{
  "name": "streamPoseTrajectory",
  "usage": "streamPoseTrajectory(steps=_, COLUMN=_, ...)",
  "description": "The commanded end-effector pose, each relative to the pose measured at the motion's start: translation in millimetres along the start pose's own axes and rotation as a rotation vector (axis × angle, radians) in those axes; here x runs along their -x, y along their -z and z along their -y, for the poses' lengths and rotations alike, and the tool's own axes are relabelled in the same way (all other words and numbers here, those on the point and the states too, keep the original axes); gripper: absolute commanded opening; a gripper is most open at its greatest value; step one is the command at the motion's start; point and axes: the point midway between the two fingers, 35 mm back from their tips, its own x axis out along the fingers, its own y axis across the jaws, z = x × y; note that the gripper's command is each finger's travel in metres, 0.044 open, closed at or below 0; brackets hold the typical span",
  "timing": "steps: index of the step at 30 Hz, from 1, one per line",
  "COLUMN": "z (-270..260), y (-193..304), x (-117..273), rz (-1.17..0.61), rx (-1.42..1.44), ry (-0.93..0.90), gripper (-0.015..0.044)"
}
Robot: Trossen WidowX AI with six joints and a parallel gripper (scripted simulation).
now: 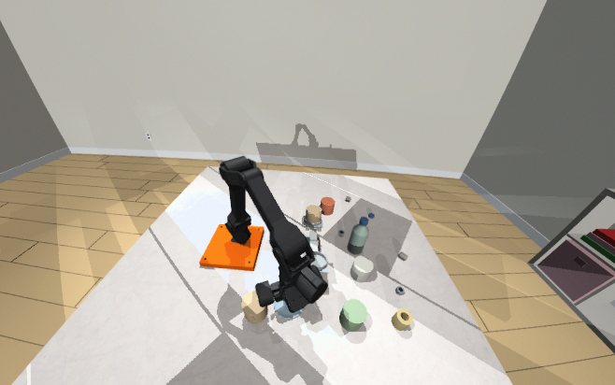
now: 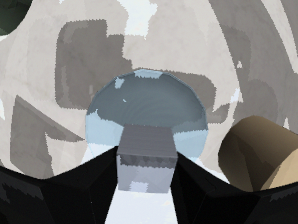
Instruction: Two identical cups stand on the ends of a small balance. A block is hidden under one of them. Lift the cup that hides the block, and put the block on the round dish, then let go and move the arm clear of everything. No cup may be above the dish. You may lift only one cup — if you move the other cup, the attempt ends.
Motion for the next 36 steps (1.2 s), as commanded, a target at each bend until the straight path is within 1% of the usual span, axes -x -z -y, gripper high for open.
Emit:
streamPoseTrajectory(steps=1, z=0.4, y=-1.5, x=-2.6, rz=0.008, rx=0.005, ry=0.001, gripper=0.0000)
streamPoseTrajectory(steps=12, z=0.4, y=-1.5, x=-19.2, rz=0.008, rx=0.005, ry=0.001, gripper=0.0000)
streamPoseTrajectory(steps=29, z=-3.8, y=-3.9, x=-13.7, rz=0.019, rx=-0.006, ry=-0.009, gripper=0.0440)
streamPoseTrajectory(steps=31, z=-11.3, y=-10.3, x=-8.2, rz=0.050, rx=-0.016, ry=-0.026, gripper=0.0440)
streamPoseTrajectory(steps=36, z=-6.1, y=-7.1, x=15.8, rz=0.030, rx=-0.006, ry=-0.013, gripper=0.0440)
